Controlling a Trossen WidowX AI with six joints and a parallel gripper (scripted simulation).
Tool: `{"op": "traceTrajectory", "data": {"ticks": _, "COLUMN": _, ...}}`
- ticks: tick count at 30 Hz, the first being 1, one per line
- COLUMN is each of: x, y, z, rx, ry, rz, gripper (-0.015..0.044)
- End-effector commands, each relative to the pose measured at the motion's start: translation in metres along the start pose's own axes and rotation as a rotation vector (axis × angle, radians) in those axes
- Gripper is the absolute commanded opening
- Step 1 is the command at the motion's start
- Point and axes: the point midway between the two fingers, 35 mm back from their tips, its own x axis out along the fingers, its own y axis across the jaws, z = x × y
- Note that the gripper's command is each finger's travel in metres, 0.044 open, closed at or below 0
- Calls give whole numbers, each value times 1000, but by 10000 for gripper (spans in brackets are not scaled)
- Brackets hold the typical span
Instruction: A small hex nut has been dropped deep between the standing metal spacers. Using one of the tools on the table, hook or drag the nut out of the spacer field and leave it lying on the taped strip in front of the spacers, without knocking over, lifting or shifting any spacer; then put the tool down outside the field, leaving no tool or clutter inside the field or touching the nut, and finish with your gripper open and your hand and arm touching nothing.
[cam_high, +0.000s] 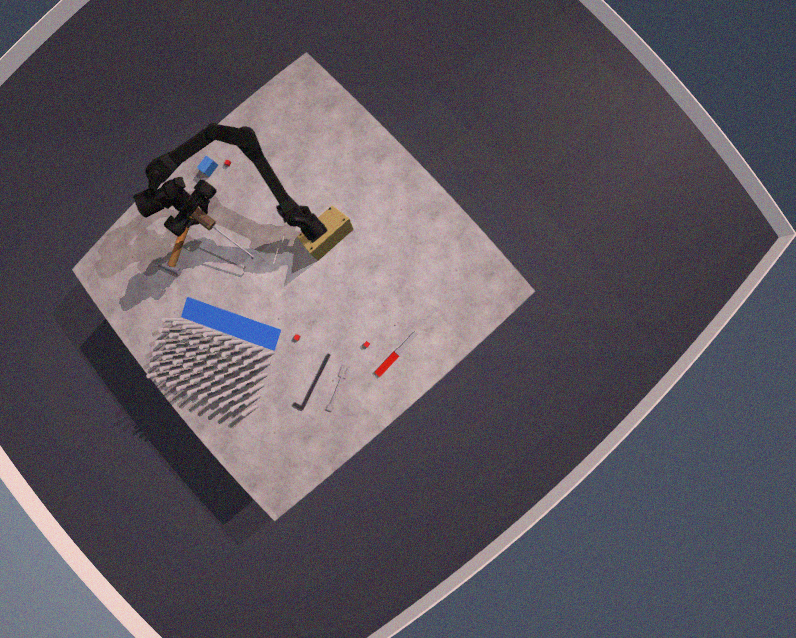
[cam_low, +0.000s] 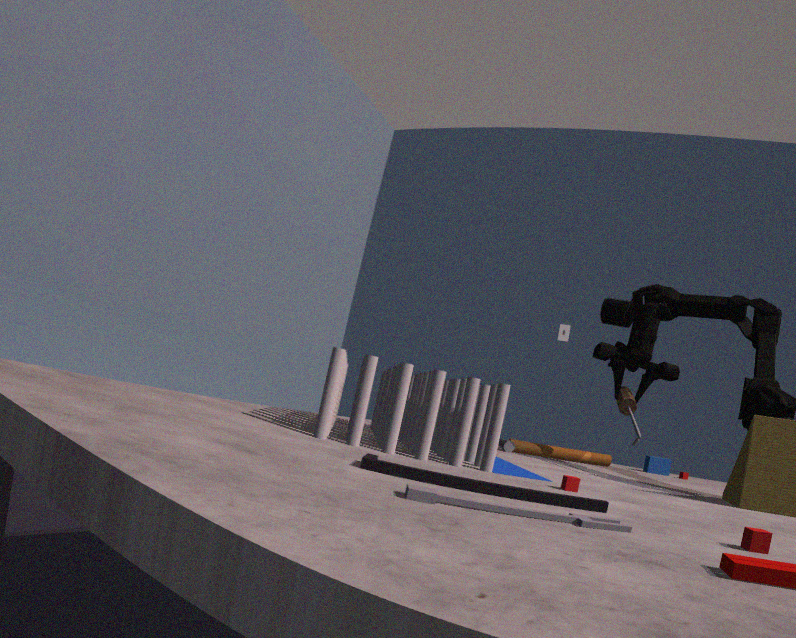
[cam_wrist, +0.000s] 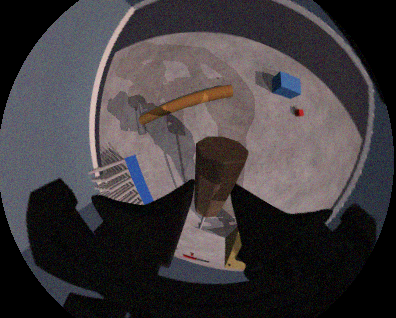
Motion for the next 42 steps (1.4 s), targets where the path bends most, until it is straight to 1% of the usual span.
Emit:
{"op": "traceTrajectory", "data": {"ticks": 1, "x": -2, "y": 11, "z": -8, "rx": 105, "ry": 31, "rz": 26, "gripper": 0}}
{"op": "traceTrajectory", "data": {"ticks": 12, "x": -6, "y": 36, "z": -33, "rx": 407, "ry": 120, "rz": 51, "gripper": 0}}
{"op": "traceTrajectory", "data": {"ticks": 22, "x": -12, "y": 57, "z": -58, "rx": 678, "ry": 209, "rz": 41, "gripper": 0}}
{"op": "traceTrajectory", "data": {"ticks": 32, "x": -19, "y": 75, "z": -85, "rx": 946, "ry": 295, "rz": -3, "gripper": 0}}
{"op": "traceTrajectory", "data": {"ticks": 42, "x": -28, "y": 91, "z": -112, "rx": 1209, "ry": 371, "rz": -79, "gripper": 0}}
